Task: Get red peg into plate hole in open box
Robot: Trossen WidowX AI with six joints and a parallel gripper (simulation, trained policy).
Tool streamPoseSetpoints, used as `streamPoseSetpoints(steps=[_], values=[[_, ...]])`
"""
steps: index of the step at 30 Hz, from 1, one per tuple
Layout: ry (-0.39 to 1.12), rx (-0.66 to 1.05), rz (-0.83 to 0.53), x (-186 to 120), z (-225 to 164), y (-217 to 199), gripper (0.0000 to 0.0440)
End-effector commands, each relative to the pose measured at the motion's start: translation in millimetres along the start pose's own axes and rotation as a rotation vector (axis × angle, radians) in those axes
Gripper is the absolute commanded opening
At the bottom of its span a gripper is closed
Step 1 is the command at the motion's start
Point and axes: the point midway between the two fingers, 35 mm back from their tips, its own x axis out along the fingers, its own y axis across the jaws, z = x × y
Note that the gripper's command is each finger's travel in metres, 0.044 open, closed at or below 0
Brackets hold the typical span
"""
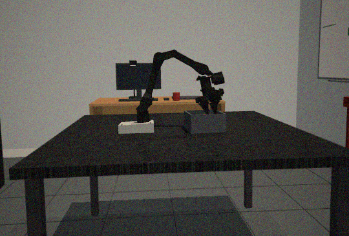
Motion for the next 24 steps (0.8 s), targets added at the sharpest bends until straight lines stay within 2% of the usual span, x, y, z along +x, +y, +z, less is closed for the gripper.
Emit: streamPoseSetpoints(steps=[1, 14, 24], values=[[0.025, -0.012, 0.022, 0.3, 6.9, 8.5, 0.0440], [0.010, -0.039, 0.180, -23.6, 40.3, 58.8, 0.0440], [0.009, -0.039, 0.182, -23.8, 40.6, 59.4, 0.0440]])
